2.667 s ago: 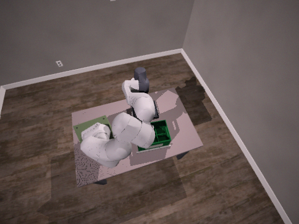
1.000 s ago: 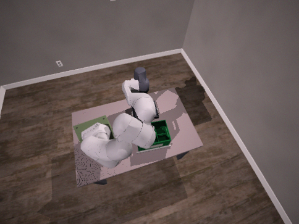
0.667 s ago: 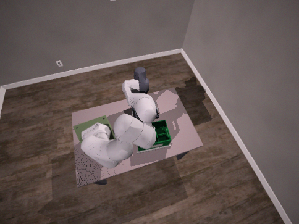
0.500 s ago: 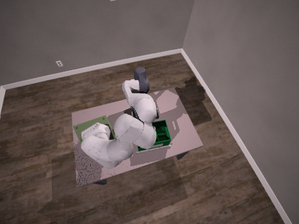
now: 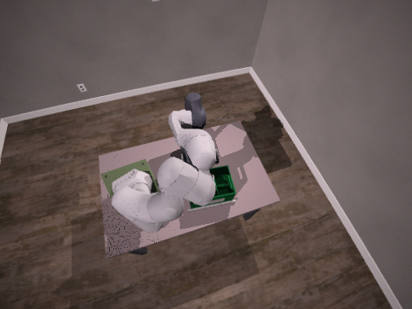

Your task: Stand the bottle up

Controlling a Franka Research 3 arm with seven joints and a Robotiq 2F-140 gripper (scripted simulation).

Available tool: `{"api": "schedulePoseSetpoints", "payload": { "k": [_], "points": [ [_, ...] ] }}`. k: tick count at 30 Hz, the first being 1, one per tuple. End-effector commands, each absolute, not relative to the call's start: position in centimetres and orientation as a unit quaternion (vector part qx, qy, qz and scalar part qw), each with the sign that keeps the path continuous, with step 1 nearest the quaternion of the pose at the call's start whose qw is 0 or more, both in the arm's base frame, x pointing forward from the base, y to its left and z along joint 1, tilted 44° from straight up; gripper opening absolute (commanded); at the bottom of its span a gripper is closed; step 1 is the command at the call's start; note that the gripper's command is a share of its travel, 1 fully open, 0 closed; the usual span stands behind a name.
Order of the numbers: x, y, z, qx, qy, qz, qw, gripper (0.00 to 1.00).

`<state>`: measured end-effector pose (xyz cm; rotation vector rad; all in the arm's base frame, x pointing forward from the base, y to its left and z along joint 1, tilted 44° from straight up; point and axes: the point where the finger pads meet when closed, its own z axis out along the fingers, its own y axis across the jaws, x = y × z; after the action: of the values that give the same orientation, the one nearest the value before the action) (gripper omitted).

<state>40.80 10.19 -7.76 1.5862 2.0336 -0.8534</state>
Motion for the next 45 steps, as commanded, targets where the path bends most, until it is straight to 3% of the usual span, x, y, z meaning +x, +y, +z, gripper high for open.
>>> {"api": "schedulePoseSetpoints", "payload": {
  "k": [1,45],
  "points": [
    [40.99,10.44,-7.69,0.566,0.736,-0.306,0.210,0.00],
    [40.99,10.44,-7.69,0.469,0.802,-0.330,0.170,0.00]
  ]
}}
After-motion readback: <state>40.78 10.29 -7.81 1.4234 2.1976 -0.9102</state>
